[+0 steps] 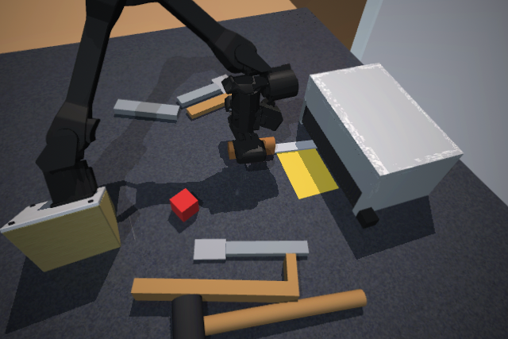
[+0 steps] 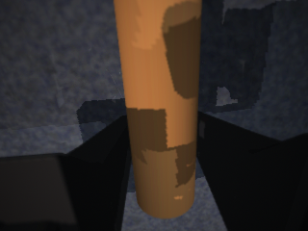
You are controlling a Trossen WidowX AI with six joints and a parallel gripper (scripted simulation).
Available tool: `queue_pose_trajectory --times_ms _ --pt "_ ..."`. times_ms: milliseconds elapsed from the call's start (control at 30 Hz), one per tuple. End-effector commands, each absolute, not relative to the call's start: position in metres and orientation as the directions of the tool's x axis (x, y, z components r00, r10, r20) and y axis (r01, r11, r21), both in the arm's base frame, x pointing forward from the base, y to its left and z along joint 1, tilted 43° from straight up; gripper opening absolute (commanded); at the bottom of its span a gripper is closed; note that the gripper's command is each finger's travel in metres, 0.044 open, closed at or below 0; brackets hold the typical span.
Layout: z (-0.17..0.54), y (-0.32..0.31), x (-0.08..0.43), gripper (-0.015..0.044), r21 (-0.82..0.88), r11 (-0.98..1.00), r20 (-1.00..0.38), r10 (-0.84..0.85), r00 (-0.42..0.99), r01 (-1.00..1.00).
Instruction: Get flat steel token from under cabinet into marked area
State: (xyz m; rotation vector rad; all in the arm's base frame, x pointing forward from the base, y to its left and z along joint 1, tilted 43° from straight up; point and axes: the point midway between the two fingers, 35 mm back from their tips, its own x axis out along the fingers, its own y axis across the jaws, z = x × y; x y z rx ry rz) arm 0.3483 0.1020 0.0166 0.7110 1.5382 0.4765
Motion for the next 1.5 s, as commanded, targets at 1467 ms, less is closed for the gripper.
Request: queue_pose_trajectory --times_ms 1467 --pt "0.022 0.11 0.294 0.0 0.676 0.719 -0.728 0.685 -0.001 0.161"
